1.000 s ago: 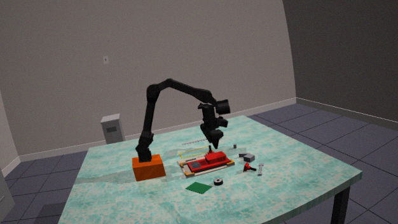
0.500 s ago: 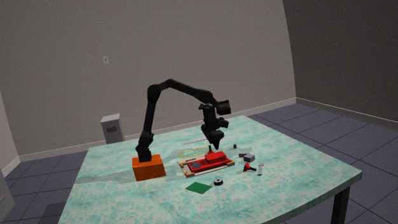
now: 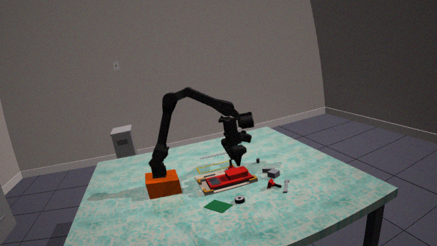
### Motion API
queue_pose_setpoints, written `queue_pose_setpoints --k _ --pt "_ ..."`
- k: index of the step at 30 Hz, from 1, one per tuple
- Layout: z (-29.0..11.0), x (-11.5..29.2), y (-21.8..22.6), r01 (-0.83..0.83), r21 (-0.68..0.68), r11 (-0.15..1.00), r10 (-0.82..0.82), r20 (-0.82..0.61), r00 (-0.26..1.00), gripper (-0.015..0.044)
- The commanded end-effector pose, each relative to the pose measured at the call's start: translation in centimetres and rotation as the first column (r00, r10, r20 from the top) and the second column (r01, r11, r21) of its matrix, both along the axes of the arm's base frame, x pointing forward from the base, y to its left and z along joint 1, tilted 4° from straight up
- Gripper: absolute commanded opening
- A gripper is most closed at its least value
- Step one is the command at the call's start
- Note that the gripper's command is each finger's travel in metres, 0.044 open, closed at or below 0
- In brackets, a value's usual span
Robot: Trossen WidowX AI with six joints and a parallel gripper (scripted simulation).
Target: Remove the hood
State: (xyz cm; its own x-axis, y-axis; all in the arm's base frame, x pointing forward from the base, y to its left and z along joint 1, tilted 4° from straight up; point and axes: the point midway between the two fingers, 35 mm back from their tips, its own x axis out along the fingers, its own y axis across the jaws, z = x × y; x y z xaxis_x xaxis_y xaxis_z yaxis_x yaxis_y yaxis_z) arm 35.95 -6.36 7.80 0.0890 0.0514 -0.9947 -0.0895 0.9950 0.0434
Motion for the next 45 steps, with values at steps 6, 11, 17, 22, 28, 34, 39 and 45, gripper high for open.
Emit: queue_pose_setpoints --k 6,11,17,22,28,34,39,45 --pt "-0.7 0.0 0.0 0.005 -0.002 1.0 -0.005 -0.002 1.0 0.044" --pt "-1.0 0.0 0.0 0.005 -0.002 1.0 -0.005 -0.002 1.0 0.044" --pt "-1.4 0.0 0.0 0.005 -0.002 1.0 -0.005 -0.002 1.0 0.044" --pt "-1.7 0.0 0.0 0.005 -0.002 1.0 -0.005 -0.002 1.0 0.044" --pt "-2.1 0.0 0.1 0.005 -0.002 1.0 -0.005 -0.002 1.0 0.044" --pt "-2.4 0.1 0.1 0.005 -0.002 1.0 -0.005 -0.003 1.0 0.044" --pt "-2.7 0.1 0.1 0.005 -0.002 1.0 -0.005 -0.003 1.0 0.044" --pt "-3.1 0.1 0.1 0.005 -0.002 1.0 -0.005 -0.003 1.0 0.044"
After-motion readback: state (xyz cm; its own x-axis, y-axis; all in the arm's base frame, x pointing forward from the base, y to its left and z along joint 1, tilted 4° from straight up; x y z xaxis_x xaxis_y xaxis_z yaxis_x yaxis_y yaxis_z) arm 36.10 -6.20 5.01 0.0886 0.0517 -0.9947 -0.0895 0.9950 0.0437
